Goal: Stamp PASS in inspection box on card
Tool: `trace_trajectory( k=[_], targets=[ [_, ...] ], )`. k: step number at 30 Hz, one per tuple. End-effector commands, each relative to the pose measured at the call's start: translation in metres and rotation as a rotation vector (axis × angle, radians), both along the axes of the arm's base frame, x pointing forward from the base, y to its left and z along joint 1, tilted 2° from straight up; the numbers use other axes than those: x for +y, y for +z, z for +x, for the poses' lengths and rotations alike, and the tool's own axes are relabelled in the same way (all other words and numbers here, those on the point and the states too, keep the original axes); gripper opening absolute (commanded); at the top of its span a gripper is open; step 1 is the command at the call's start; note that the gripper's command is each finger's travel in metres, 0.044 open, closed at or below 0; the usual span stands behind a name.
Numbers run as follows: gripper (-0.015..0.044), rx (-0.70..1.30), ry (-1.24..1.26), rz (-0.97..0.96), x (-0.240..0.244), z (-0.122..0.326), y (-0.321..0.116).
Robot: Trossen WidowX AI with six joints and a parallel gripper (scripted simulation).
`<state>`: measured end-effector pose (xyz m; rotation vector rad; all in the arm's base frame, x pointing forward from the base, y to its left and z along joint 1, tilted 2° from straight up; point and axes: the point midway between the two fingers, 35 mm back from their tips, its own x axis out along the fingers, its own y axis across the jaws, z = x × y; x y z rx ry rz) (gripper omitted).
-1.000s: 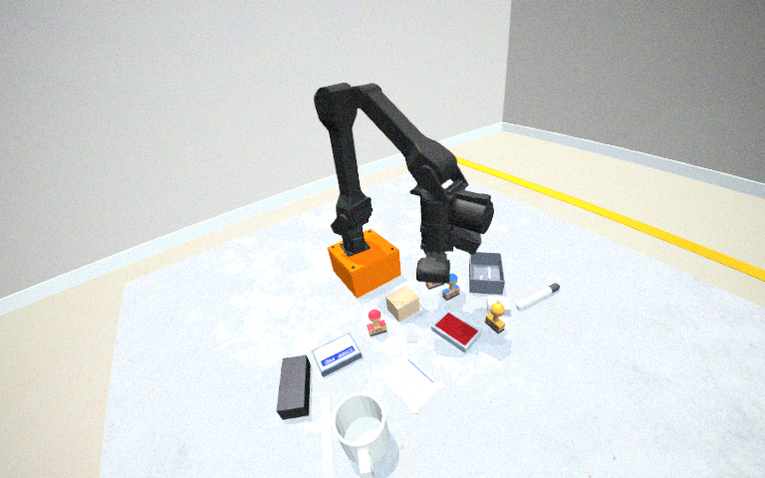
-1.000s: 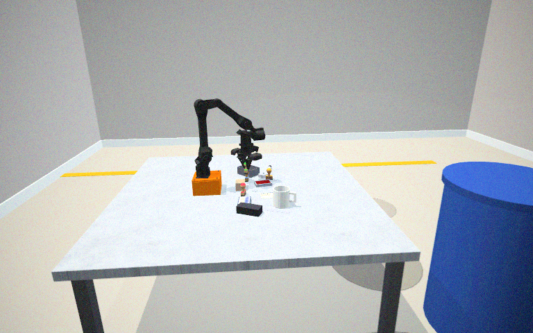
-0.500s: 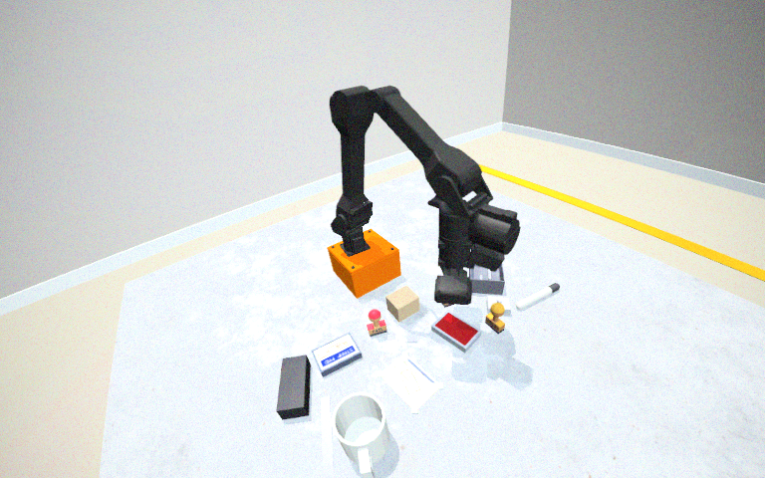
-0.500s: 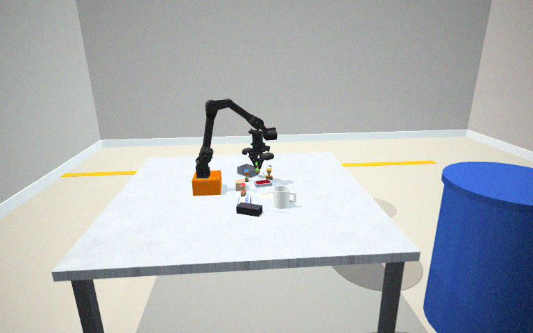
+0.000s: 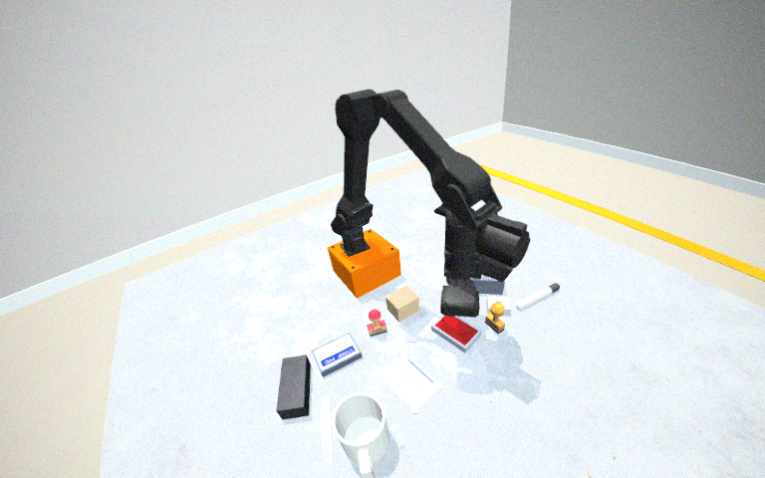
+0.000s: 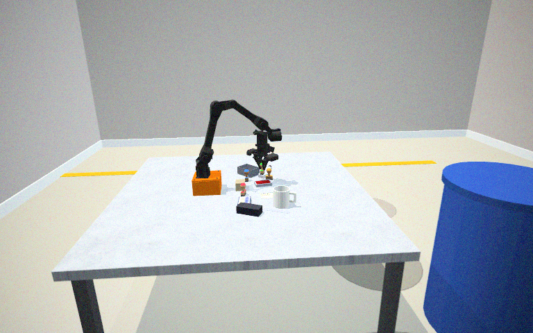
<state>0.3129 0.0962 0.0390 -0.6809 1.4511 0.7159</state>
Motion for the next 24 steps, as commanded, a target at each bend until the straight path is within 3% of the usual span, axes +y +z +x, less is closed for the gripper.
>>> trace_trajectory(
  k=[1,24],
  targets=[
    [0.0,-0.006,0.003,-0.002,0.0,0.002,-0.002],
    [0.0,-0.008,0.001,-0.002,0.0,0.003,-0.017]
  ],
)
